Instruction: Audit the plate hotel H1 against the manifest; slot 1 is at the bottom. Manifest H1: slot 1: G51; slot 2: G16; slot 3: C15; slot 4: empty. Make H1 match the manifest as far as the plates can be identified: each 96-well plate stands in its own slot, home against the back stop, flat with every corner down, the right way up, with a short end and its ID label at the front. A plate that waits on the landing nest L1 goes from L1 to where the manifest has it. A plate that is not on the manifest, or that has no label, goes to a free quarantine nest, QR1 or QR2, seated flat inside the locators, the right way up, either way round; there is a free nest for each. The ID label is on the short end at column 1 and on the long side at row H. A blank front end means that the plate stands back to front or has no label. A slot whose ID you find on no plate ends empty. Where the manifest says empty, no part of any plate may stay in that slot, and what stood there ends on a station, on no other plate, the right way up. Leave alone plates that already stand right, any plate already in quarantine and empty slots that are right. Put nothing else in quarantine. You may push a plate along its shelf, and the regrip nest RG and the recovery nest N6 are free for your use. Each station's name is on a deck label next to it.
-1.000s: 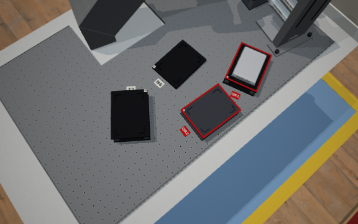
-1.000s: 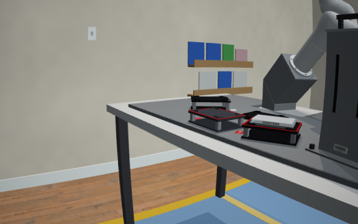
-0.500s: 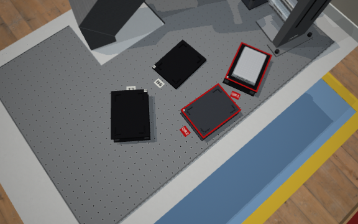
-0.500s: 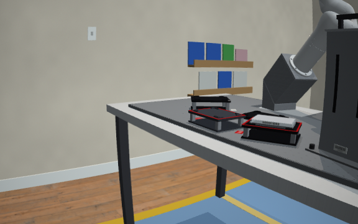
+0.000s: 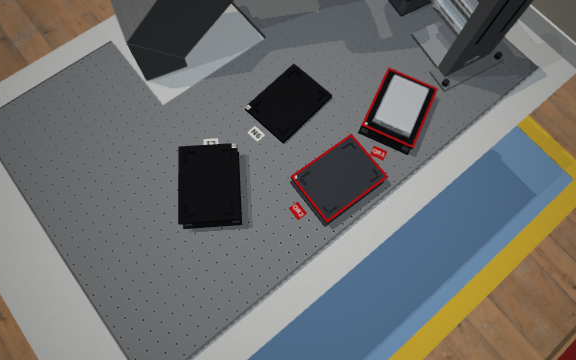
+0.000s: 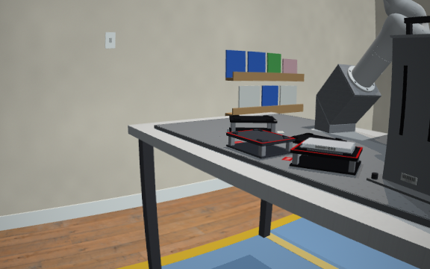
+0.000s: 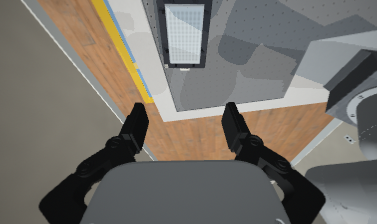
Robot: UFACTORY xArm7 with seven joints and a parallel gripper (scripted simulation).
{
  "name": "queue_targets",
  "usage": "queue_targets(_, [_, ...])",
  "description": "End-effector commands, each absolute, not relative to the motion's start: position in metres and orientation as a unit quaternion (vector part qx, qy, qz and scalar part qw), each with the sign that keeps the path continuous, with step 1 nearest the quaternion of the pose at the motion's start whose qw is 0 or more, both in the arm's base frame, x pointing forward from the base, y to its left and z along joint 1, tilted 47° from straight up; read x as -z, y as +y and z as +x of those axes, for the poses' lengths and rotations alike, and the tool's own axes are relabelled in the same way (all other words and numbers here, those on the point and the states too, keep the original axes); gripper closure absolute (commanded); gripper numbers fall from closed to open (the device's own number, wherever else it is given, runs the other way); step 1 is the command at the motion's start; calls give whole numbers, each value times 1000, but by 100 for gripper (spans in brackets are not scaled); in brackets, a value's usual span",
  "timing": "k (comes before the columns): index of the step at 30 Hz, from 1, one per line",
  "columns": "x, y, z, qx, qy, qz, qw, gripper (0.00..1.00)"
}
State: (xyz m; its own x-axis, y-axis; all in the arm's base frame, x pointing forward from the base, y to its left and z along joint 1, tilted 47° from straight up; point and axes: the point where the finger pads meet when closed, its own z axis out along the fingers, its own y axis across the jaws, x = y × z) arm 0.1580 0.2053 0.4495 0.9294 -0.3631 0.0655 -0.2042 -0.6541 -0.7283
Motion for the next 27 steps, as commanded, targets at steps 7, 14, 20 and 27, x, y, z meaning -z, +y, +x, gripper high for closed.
queue_targets(7, [-439, 217, 164, 104, 157, -903, 386, 0])
queue_targets(14, [-433, 223, 166, 104, 157, -903, 386, 0])
queue_targets(20, [-426, 229, 169, 104, 157, -903, 386, 0])
queue_targets(27, [-418, 237, 173, 104, 157, -903, 386, 0])
